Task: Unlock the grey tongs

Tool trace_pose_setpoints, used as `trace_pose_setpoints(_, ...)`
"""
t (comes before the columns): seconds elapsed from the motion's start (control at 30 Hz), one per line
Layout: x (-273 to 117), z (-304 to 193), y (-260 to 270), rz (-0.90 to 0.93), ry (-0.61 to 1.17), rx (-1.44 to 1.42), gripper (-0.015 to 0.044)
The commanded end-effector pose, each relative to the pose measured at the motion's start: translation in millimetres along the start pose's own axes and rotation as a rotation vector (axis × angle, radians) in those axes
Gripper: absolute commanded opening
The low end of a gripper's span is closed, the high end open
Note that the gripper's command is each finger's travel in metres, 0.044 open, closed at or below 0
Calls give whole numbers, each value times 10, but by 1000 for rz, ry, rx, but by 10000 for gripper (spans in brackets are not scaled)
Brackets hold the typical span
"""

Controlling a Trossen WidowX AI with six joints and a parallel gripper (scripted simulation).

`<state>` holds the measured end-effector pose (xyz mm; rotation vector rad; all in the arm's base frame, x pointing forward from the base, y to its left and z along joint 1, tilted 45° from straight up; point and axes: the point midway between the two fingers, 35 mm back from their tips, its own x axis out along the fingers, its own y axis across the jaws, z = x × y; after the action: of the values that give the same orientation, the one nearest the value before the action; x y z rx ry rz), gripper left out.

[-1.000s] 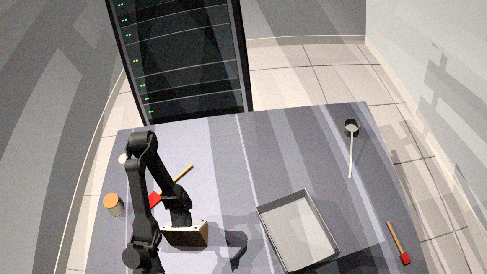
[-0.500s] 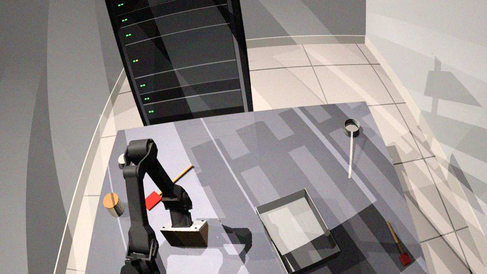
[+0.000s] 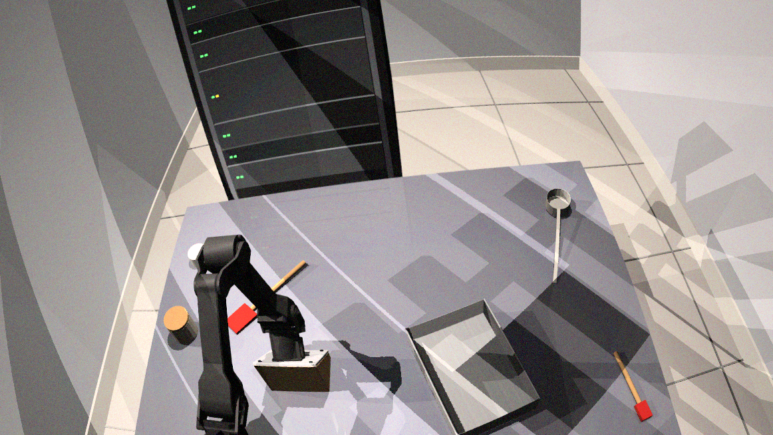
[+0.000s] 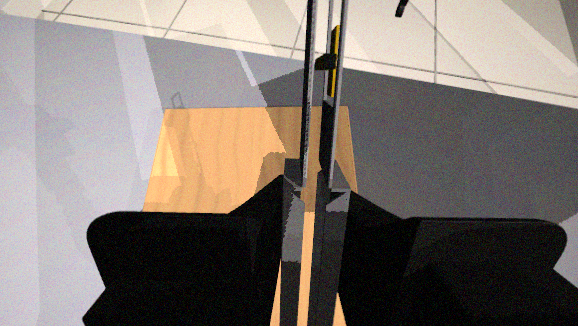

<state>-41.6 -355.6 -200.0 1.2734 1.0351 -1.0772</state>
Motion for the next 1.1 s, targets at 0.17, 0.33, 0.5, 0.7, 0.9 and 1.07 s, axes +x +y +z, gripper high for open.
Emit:
trace_pose_setpoints(0.17, 63, 53, -11, -7, 101, -8, -150)
trace_pose_setpoints(0.33, 82, 57, -10, -9, 158, -7, -150)
trace_pose_setpoints(0.5, 93, 57, -7, -10, 216, -7, -150)
trace_pose_setpoints(0.7, 95, 52, 0, -13, 286, -8, -150)
trace_pose_setpoints(0.9, 86, 42, 11, -15, 355, -10, -150)
trace_pose_setpoints(1.07, 68, 30, 21, -17, 414, -12, -150)
